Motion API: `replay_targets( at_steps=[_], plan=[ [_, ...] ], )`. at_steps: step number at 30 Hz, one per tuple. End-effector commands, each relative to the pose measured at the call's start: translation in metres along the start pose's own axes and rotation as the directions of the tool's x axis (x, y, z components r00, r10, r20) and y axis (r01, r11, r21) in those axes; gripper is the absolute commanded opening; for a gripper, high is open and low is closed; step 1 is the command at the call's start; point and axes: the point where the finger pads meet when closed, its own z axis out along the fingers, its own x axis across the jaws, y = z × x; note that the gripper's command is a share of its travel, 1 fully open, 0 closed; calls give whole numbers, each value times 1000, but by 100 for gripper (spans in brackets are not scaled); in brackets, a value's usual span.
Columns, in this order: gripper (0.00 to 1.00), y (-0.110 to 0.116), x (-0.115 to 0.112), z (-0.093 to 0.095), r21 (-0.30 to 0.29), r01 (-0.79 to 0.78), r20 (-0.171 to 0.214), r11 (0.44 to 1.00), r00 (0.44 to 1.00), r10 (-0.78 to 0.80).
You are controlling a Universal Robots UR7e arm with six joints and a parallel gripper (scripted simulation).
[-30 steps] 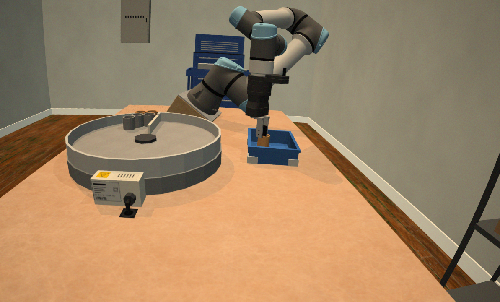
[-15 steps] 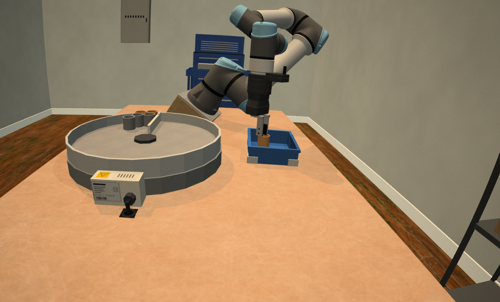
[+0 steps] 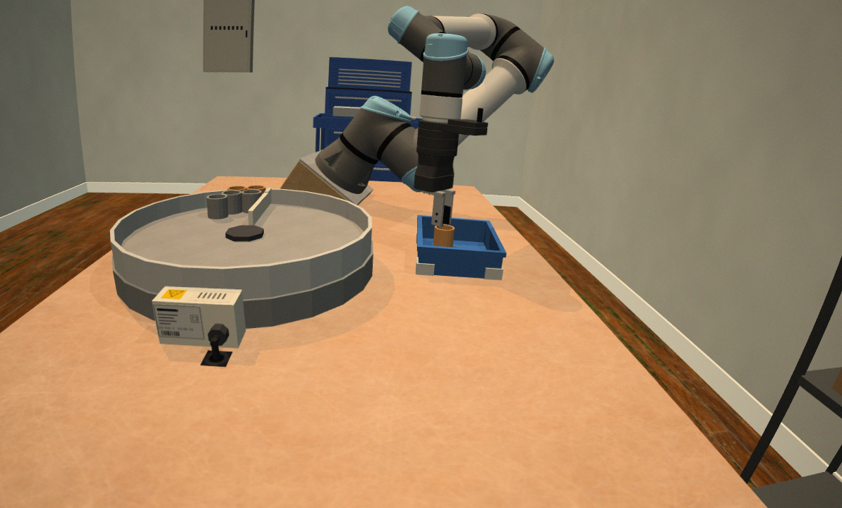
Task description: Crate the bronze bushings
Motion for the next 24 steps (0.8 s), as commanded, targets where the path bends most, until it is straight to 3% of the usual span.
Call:
replay_targets(
  at_steps=[1,5,17,22,24],
  plan=[
    [47,0,0,-10,0,0,-1,1000,1000,0],
    [47,0,0,-51,0,0,0,1000,1000,0],
    [47,0,0,-51,0,0,0,1000,1000,0],
    [47,0,0,-101,0,0,-2,1000,1000,0],
    [47,0,0,-101,0,0,-2,1000,1000,0]
  ],
)
